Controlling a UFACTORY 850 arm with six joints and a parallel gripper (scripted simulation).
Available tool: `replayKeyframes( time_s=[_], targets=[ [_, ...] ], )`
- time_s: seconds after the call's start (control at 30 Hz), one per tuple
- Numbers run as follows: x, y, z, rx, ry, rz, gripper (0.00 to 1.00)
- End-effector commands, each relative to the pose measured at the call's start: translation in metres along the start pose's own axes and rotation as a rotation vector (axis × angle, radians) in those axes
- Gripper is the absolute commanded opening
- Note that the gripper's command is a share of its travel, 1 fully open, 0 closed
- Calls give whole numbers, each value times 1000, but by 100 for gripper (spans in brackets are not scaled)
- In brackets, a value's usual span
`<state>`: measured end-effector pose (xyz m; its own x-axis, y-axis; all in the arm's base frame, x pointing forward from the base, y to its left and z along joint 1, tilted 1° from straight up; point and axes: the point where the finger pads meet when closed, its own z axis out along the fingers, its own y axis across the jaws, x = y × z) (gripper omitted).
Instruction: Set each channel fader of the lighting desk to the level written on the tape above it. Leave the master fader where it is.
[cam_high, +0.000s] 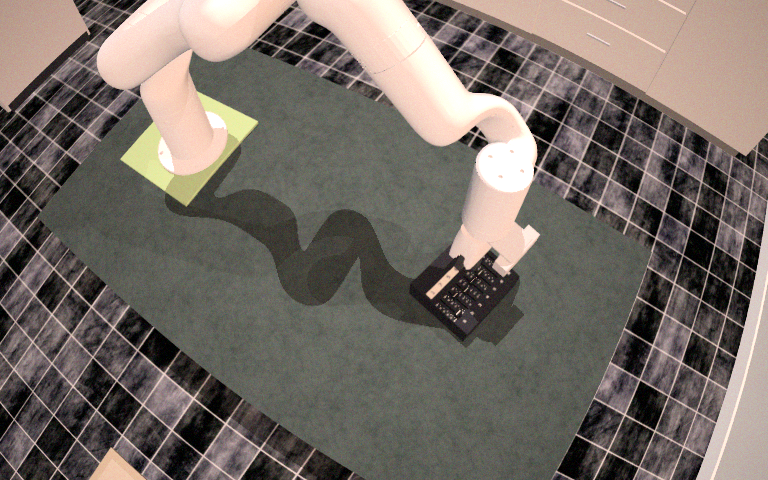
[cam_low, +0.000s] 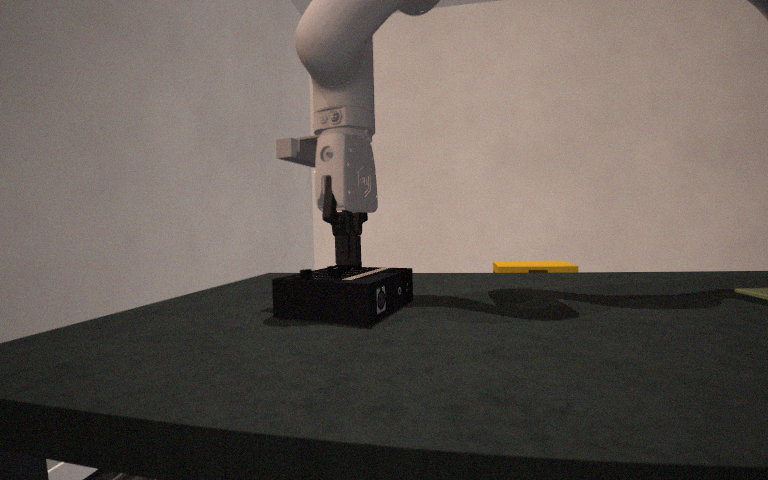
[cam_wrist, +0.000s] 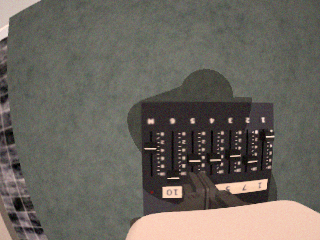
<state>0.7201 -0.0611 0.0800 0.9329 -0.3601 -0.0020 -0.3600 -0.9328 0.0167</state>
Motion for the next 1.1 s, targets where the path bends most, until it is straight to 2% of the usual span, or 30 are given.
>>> replayKeyframes(
  time_s=[0.0, 1.07],
  targets=[
    [1, 0, -1, 1, 2, 0, 0],
    [1, 0, 10, 1, 2, 0, 0]
  ],
)
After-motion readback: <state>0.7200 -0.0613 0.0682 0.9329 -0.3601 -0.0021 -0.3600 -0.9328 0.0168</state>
